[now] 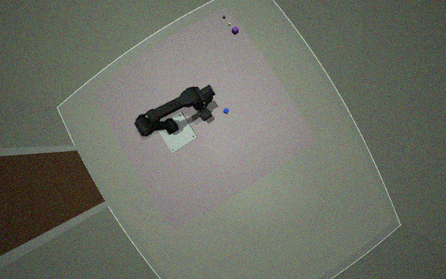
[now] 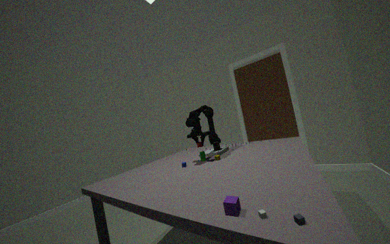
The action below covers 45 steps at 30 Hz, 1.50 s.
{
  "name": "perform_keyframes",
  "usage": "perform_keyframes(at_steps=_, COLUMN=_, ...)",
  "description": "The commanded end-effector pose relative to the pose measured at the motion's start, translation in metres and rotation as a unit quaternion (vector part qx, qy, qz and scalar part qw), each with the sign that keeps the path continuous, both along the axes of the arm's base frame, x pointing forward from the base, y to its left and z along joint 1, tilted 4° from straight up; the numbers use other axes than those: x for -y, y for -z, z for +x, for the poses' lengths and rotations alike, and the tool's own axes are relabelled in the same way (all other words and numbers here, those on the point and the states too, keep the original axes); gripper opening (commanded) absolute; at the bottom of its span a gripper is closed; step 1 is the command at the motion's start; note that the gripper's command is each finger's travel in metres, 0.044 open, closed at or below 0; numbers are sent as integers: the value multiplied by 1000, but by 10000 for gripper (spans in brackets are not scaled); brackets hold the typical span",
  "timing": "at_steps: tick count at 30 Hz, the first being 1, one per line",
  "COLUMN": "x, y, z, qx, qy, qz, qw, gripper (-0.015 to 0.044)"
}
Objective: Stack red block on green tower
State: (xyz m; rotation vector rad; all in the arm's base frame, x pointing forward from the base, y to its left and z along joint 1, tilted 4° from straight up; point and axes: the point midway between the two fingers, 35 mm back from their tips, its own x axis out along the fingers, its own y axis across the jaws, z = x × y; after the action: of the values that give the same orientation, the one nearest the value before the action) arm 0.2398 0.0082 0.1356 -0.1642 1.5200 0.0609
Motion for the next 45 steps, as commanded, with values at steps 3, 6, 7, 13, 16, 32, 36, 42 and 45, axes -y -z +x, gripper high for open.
perform_keyframes(at_steps=3, x=1, y=12, z=-2, qx=-4, qy=-1, qz=0, qw=1000, gripper=0)
perform_keyframes(at_steps=6, x=2, y=18, z=-2, qx=-4, qy=-1, qz=0, qw=1000, gripper=0)
perform_keyframes(at_steps=7, x=2, y=21, z=-2, qx=-4, qy=-1, qz=0, qw=1000, gripper=0)
perform_keyframes(at_steps=13, x=3, y=41, z=-1, qx=-4, qy=-1, qz=0, qw=1000, gripper=0)
perform_keyframes(at_steps=16, x=3, y=41, z=-1, qx=-4, qy=-1, qz=0, qw=1000, gripper=0)
perform_keyframes(at_steps=32, x=3, y=42, z=-1, qx=-4, qy=-1, qz=0, qw=1000, gripper=0)
perform_keyframes(at_steps=36, x=3, y=42, z=-1, qx=-4, qy=-1, qz=0, qw=1000, gripper=0)
perform_keyframes(at_steps=42, x=3, y=43, z=-1, qx=-4, qy=-1, qz=0, qw=1000, gripper=0)
perform_keyframes(at_steps=45, x=3, y=43, z=-1, qx=-4, qy=-1, qz=0, qw=1000, gripper=0)
